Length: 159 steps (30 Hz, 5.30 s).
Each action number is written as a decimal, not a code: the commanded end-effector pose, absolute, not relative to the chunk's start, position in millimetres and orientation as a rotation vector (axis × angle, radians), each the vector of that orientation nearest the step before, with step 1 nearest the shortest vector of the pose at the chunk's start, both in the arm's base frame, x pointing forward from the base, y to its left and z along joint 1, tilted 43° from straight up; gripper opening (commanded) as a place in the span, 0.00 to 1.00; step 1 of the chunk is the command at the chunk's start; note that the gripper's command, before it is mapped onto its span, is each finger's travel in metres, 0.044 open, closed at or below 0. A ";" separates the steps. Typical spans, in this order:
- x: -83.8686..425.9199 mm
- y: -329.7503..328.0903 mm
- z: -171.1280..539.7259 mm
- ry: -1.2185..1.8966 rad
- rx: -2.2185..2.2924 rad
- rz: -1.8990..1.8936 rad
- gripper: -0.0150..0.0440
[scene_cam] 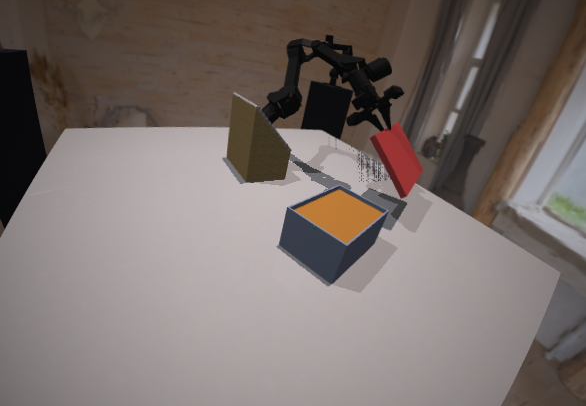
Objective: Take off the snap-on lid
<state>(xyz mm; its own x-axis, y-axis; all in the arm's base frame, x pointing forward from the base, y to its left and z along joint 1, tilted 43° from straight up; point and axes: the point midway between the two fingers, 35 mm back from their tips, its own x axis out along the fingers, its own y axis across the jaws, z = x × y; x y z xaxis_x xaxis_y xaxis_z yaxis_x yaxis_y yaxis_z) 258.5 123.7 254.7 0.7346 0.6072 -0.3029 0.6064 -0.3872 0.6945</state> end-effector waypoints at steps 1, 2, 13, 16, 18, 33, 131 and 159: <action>258.6 122.9 258.4 0.897 2.098 0.006 0.25; 258.6 123.1 257.5 0.897 2.098 0.006 0.25; 259.2 130.1 245.1 0.897 2.099 0.007 0.25; 259.2 131.9 243.1 0.897 2.099 0.007 0.25; 259.2 132.9 242.0 0.897 2.099 0.007 0.25; 259.5 141.1 233.5 0.897 2.100 0.008 0.25; 261.0 195.3 177.0 0.898 2.105 0.009 0.25; 261.4 210.8 160.6 0.899 2.106 0.009 0.25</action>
